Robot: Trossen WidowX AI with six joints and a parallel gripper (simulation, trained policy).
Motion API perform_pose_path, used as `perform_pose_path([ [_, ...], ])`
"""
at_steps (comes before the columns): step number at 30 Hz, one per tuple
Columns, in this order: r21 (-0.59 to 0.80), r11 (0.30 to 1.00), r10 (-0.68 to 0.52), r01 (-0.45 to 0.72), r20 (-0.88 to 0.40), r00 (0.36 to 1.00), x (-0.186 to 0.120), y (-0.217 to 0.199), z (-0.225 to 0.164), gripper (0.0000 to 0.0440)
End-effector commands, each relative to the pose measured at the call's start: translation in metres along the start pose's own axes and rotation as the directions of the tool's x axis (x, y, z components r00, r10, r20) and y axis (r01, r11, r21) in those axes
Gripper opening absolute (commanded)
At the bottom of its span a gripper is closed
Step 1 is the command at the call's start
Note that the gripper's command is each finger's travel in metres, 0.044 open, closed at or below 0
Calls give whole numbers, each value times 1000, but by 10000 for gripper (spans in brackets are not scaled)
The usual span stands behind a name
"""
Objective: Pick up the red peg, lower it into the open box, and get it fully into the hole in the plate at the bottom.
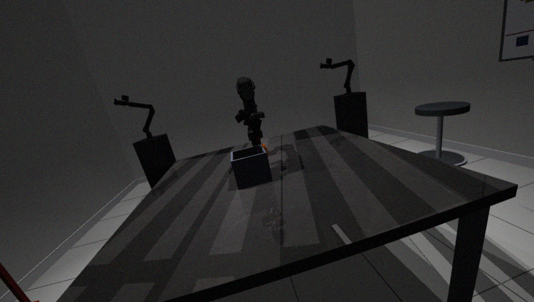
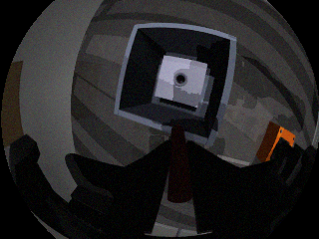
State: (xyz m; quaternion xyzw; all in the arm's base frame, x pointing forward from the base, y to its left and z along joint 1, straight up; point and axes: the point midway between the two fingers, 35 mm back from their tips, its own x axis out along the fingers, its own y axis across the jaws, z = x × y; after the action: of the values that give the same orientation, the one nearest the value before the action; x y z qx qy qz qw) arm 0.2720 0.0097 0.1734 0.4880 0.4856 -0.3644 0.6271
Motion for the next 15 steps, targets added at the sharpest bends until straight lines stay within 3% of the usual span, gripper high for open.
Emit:
perform_pose_path([
  [1,4,1000,-15,15,5,1000,2,2,9,0],
  [15,20,997,-71,71,-5,997,24,4,41,0],
])
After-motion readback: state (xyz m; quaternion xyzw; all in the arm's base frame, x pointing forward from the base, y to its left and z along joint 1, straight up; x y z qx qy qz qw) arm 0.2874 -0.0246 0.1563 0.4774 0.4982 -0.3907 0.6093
